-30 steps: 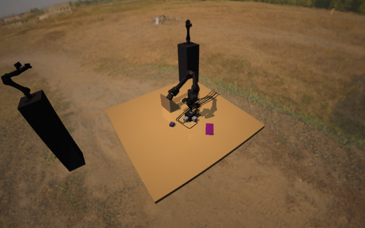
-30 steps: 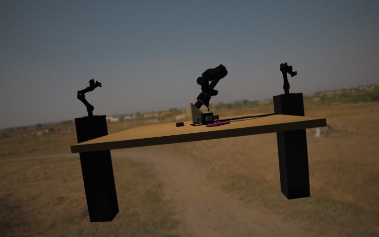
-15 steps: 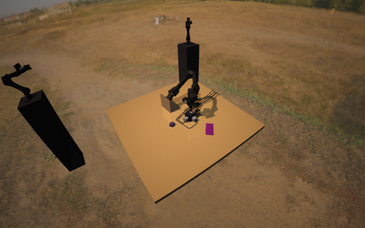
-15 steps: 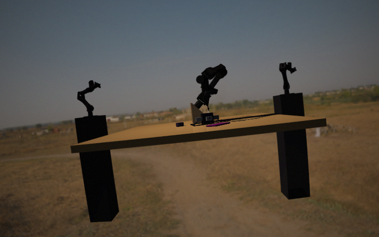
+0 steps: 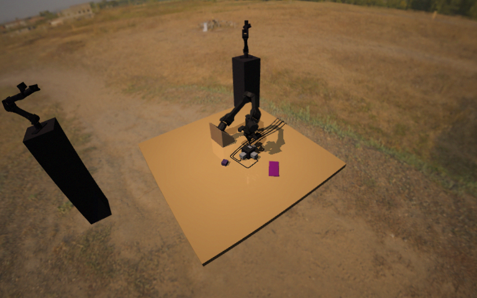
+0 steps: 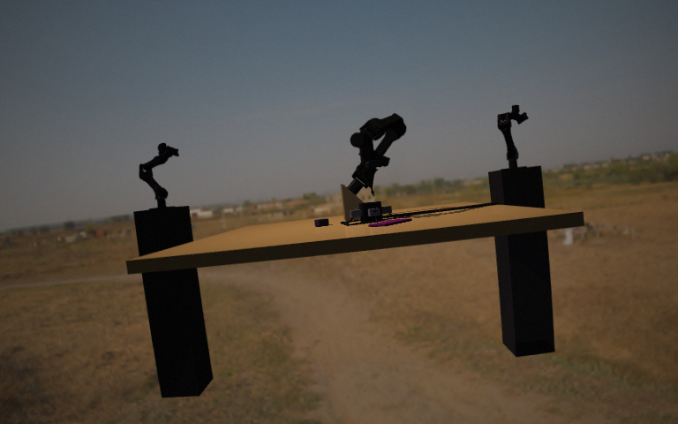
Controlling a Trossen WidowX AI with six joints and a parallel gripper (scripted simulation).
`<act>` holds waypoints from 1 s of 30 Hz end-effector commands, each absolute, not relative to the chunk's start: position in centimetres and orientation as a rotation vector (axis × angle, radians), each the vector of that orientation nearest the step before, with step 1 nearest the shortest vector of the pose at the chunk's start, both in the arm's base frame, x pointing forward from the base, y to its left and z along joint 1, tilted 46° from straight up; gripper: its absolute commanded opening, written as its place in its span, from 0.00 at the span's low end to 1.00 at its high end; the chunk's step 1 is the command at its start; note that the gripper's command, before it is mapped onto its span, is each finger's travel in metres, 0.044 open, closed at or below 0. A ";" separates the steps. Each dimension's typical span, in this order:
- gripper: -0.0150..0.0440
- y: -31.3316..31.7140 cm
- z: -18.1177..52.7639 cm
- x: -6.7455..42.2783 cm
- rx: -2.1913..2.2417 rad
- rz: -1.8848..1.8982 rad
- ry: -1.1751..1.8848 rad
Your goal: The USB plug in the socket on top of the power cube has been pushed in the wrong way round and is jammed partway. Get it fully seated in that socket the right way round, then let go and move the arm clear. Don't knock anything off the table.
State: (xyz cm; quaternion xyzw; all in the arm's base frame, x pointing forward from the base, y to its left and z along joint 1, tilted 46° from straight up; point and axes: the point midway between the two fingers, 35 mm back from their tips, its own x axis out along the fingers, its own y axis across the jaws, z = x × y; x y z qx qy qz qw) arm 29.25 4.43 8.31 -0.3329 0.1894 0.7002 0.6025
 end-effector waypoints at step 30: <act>0.25 4.5 8.2 29.2 -0.163 1.283 1.001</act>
